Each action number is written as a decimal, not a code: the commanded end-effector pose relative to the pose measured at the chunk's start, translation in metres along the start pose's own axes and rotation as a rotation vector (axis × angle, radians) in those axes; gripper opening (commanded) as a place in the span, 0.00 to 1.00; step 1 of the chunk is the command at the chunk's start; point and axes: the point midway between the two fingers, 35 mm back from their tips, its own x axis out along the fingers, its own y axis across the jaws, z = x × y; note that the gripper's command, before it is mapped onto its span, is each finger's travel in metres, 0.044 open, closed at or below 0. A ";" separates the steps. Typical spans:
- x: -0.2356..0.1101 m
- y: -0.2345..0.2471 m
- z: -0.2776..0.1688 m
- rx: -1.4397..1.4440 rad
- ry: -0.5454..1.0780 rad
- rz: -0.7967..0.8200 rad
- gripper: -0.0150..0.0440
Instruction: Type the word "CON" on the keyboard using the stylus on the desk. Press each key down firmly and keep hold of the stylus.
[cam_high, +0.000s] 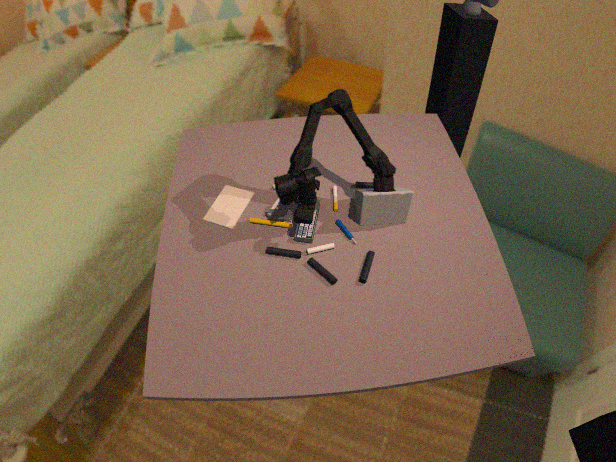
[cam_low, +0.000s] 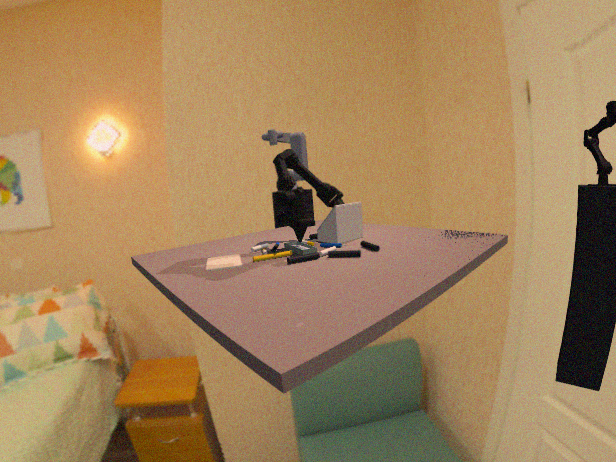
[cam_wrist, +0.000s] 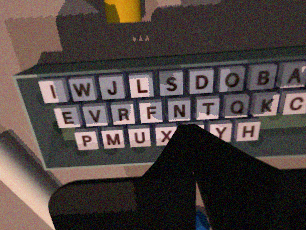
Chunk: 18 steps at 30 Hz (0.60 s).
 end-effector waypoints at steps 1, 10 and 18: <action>-0.001 -0.003 0.001 0.002 -0.006 -0.001 0.25; -0.001 -0.063 0.001 0.001 -0.005 -0.004 0.25; -0.001 -0.063 0.001 0.001 -0.005 -0.004 0.25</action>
